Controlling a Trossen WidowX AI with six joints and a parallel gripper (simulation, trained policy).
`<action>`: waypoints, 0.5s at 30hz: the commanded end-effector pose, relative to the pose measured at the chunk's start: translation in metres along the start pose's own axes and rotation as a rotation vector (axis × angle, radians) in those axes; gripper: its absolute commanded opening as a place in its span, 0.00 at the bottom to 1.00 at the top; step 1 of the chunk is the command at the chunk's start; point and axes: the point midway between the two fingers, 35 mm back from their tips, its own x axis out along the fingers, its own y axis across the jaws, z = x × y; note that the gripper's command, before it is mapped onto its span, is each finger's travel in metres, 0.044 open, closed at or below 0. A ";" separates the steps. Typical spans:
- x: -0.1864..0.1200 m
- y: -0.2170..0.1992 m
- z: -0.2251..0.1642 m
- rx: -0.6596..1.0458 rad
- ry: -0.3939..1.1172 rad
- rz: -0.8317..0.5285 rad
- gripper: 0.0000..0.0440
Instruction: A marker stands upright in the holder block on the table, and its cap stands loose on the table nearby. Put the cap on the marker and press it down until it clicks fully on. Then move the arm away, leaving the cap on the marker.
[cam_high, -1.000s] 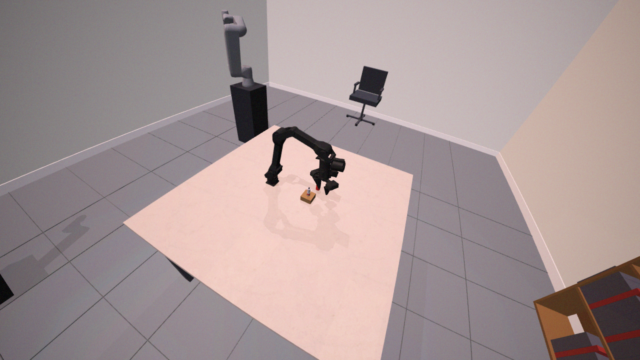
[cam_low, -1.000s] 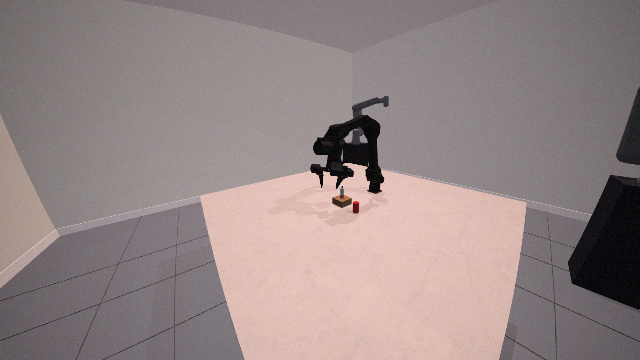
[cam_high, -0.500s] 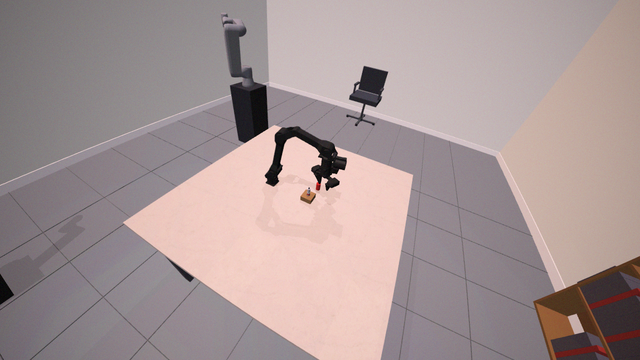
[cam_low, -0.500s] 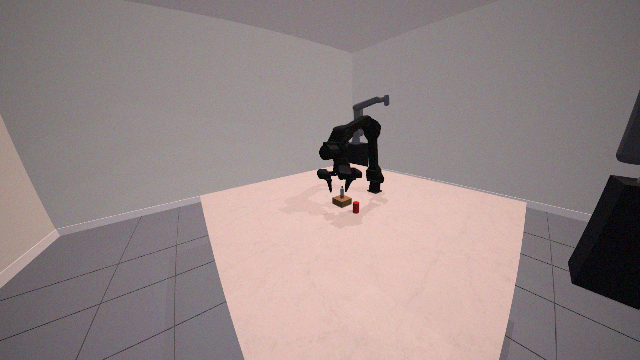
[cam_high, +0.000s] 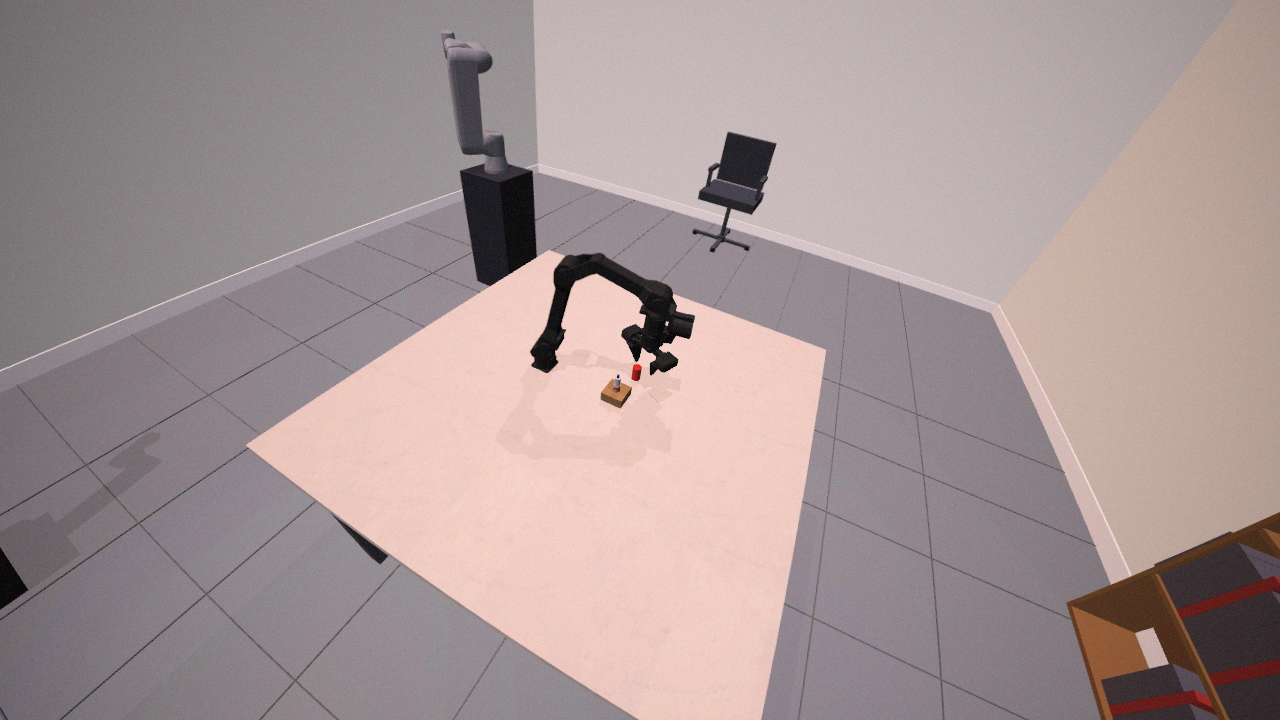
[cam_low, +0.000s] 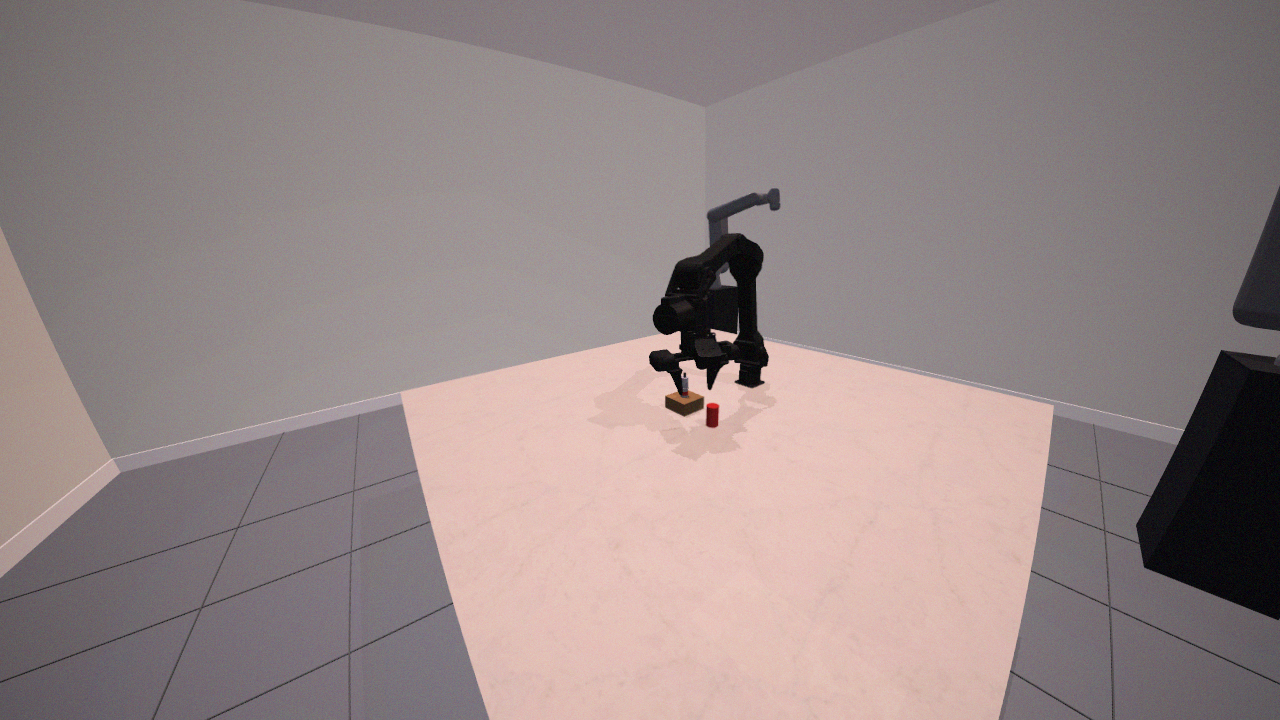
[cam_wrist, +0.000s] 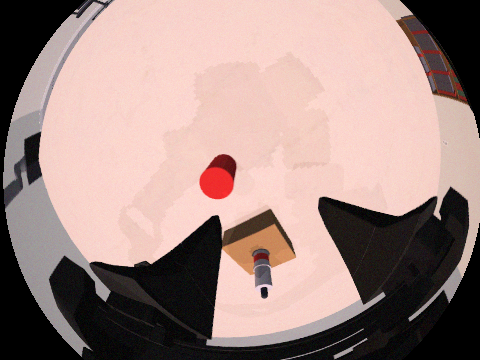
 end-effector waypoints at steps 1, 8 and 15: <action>0.004 0.007 0.003 -0.016 0.005 0.026 0.72; 0.015 0.019 0.007 -0.063 0.025 0.068 0.70; 0.028 0.028 0.010 -0.113 0.041 0.100 0.68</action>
